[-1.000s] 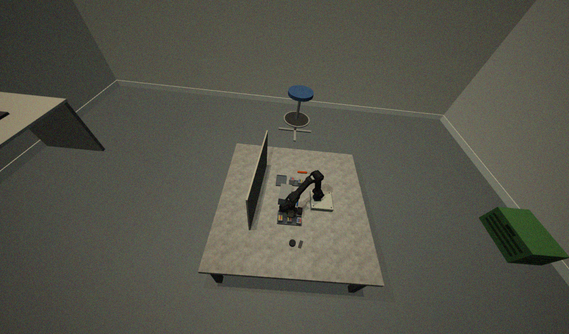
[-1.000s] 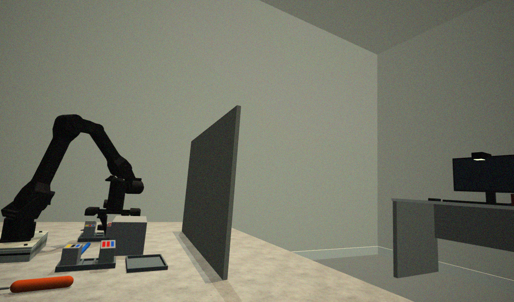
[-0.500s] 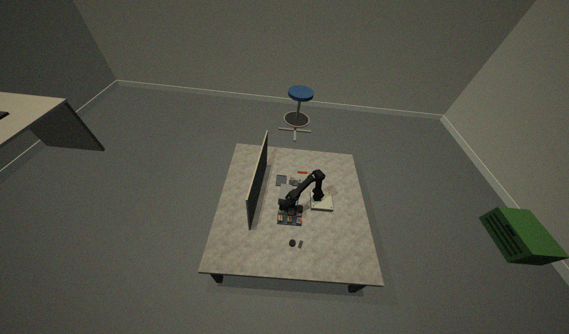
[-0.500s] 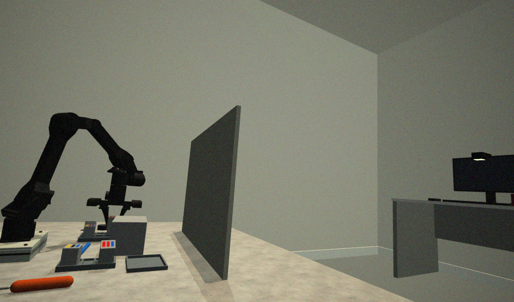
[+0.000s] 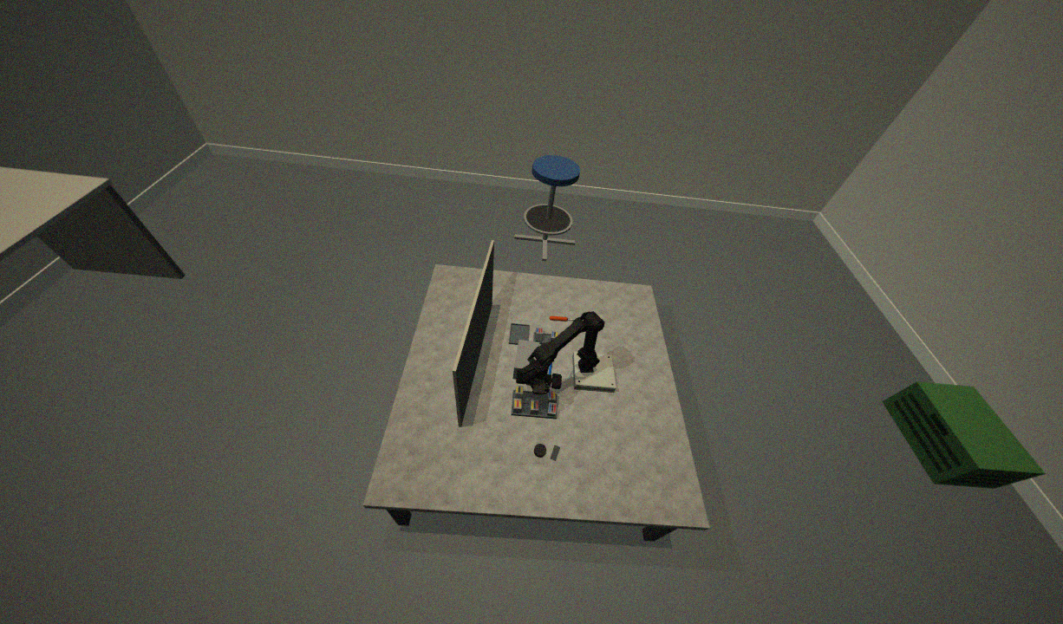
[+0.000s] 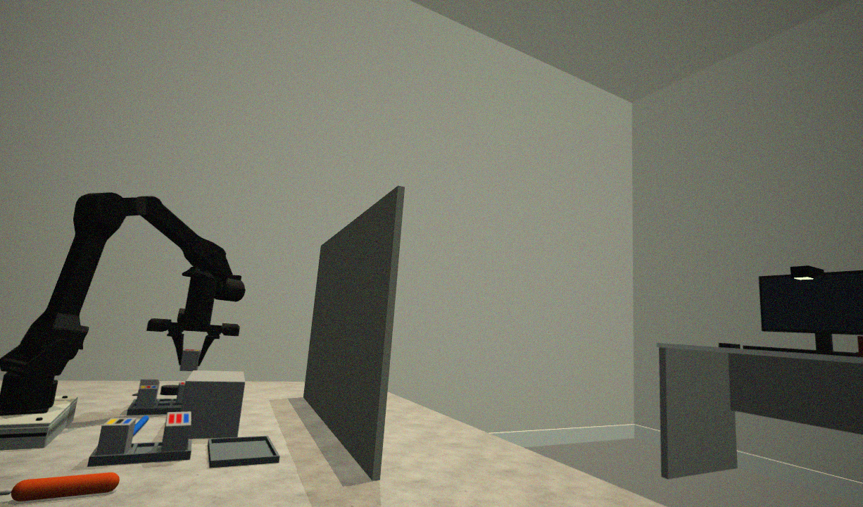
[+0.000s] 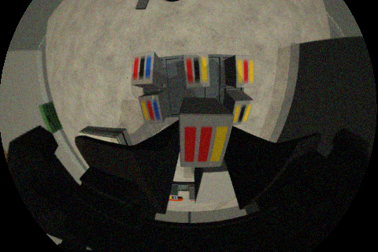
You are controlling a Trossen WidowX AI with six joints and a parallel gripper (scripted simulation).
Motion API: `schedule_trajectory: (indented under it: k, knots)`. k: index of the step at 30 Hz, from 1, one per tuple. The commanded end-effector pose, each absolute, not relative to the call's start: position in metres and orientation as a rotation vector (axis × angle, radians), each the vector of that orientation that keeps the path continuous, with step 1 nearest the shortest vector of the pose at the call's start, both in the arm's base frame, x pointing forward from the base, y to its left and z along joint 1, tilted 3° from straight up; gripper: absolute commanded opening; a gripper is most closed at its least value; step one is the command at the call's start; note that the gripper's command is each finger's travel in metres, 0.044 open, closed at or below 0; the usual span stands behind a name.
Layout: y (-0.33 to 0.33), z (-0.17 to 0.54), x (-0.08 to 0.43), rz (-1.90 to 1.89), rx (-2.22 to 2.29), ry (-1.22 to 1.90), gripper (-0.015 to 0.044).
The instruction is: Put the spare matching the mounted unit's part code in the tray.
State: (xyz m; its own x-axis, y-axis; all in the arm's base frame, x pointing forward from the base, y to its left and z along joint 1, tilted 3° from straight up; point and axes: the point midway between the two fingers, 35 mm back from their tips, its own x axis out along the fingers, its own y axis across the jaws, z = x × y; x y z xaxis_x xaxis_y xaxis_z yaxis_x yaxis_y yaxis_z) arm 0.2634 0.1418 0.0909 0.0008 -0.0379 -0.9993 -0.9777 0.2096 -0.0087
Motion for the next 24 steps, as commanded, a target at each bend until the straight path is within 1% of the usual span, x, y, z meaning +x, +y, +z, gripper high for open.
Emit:
schedule_trajectory:
  k: [1,12,16,24]
  knots:
    - [0.145,0.108,0.267,1.026,-1.078,1.316,0.0]
    - [0.147,0.157,0.265,1.026,-1.075,1.319,0.0]
    - [0.147,0.16,0.265,1.026,-1.075,1.319,0.0]
    - [0.115,0.162,0.29,1.022,-1.078,1.317,0.0]
